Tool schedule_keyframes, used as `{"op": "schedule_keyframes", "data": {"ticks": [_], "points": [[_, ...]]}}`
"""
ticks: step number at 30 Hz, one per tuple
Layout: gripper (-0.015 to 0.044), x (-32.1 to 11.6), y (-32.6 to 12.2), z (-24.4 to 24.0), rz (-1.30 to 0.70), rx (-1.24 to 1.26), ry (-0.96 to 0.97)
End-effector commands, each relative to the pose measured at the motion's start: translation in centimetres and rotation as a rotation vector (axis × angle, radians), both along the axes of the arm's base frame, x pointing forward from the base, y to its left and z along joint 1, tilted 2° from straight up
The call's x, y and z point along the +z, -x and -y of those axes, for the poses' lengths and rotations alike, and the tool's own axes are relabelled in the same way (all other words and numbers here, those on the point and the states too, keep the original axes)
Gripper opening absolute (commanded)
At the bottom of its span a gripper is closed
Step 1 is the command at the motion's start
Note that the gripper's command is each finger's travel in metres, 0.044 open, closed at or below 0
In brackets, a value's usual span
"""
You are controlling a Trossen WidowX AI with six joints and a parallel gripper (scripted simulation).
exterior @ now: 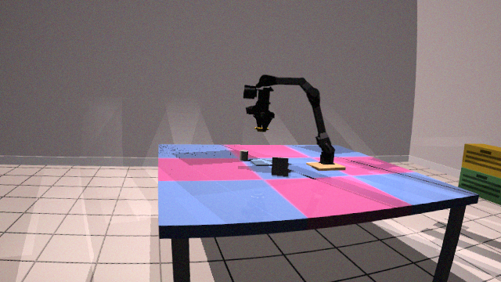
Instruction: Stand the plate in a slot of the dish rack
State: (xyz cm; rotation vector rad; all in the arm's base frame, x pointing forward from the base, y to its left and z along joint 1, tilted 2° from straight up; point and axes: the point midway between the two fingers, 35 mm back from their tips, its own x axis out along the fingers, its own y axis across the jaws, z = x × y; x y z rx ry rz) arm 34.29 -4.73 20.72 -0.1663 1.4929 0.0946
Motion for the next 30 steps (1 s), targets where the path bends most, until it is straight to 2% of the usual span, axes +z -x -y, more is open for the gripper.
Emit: {"op": "schedule_keyframes", "data": {"ticks": [1,7,30], "points": [[0.0000,1.1,0.1,0.0,0.002,-0.005,0.004],[0.0000,1.5,0.2,-0.2,0.002,0.018,0.005],[0.0000,1.6,2.8,-3.1,-0.036,0.808,0.059]]}}
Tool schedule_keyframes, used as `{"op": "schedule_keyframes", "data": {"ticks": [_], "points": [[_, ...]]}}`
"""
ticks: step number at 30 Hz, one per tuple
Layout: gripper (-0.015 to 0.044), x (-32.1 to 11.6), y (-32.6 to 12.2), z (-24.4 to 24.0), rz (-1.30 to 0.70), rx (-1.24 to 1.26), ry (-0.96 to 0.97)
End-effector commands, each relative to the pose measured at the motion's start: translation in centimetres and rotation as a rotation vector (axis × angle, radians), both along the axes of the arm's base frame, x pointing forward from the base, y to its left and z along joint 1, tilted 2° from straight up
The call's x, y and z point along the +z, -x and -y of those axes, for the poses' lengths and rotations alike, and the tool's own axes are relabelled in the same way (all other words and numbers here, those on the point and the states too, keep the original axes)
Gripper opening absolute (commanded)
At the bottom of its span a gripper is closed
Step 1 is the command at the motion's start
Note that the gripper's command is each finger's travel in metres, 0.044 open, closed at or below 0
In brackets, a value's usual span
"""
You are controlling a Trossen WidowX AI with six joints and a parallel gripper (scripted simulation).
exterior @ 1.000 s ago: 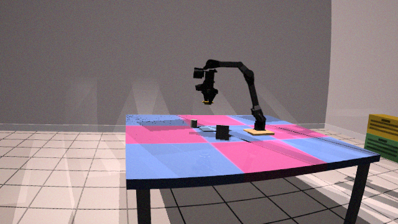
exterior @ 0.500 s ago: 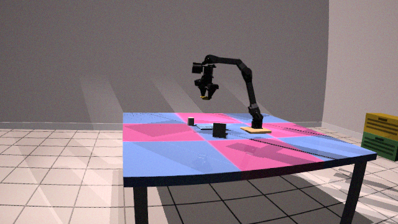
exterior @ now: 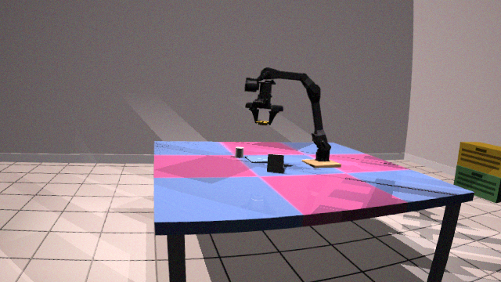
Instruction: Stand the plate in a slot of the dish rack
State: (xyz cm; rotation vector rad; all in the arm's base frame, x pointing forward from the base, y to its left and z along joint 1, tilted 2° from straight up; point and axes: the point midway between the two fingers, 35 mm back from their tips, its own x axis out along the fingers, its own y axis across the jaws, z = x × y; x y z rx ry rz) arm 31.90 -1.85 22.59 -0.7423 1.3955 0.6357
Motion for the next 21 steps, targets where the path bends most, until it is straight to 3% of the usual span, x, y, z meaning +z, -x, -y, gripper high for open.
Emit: {"op": "schedule_keyframes", "data": {"ticks": [1,21], "points": [[0.0000,-0.2,0.5,-0.4,-0.015,0.122,0.013],[0.0000,-0.4,3.1,-2.5,-0.045,0.814,0.059]]}}
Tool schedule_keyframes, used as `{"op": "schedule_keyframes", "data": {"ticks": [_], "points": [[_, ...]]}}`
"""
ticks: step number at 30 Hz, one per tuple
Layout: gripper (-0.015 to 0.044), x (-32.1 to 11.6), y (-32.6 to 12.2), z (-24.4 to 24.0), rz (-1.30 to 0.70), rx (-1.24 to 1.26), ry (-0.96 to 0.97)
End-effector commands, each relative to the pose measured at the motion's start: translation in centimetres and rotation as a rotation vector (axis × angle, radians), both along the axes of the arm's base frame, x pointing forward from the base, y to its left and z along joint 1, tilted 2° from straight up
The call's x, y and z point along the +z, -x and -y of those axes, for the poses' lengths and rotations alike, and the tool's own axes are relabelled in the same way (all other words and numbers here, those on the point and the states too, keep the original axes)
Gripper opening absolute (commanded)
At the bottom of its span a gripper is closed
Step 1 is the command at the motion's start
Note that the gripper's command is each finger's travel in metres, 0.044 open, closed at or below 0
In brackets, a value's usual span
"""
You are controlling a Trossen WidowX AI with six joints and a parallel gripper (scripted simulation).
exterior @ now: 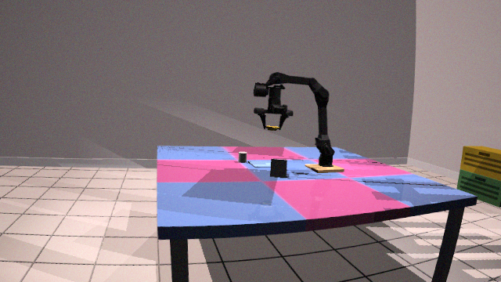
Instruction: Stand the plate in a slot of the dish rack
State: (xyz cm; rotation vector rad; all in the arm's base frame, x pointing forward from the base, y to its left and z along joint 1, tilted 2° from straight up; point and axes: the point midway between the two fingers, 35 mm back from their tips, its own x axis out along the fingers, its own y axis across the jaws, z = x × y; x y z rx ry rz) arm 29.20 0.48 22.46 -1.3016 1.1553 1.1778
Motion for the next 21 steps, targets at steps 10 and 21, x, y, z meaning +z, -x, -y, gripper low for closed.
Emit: {"op": "schedule_keyframes", "data": {"ticks": [10,21], "points": [[0.0000,-0.4,1.7,-1.1,-0.024,0.433,0.032],[0.0000,-0.7,3.2,-2.0,-0.039,0.815,0.054]]}}
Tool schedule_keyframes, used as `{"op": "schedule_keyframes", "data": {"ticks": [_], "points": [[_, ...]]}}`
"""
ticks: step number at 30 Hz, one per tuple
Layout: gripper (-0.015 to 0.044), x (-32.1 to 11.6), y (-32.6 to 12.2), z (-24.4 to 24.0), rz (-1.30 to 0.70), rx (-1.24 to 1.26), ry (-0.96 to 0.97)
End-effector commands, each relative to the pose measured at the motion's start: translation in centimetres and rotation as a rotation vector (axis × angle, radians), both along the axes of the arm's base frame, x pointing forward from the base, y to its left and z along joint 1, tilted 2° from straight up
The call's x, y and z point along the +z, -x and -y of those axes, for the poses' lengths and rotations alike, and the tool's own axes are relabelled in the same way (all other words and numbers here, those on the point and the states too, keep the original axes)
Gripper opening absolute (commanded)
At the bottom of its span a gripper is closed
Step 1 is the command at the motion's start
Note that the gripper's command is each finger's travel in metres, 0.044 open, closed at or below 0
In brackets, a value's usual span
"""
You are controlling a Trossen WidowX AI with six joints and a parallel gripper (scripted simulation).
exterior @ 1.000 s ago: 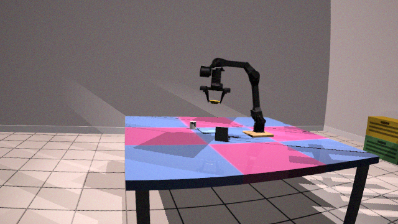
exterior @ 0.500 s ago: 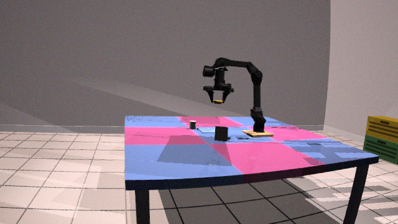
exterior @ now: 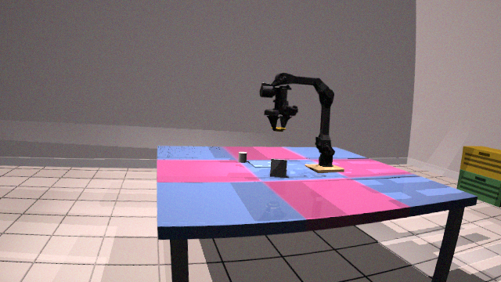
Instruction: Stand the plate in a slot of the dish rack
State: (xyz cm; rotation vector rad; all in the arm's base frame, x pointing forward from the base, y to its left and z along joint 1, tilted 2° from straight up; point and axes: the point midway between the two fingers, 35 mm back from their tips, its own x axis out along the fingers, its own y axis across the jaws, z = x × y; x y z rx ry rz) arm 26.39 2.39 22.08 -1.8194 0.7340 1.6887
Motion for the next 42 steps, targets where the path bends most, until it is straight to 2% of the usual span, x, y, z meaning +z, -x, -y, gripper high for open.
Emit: {"op": "schedule_keyframes", "data": {"ticks": [1,12,17,42], "points": [[0.0000,-0.3,0.5,-0.2,-0.010,0.123,0.012],[0.0000,-0.6,2.0,-1.0,-0.025,0.498,0.033],[0.0000,-0.6,2.1,-1.0,-0.026,0.521,0.034],[0.0000,-8.5,0.2,-4.5,-0.063,0.022,-0.597]]}}
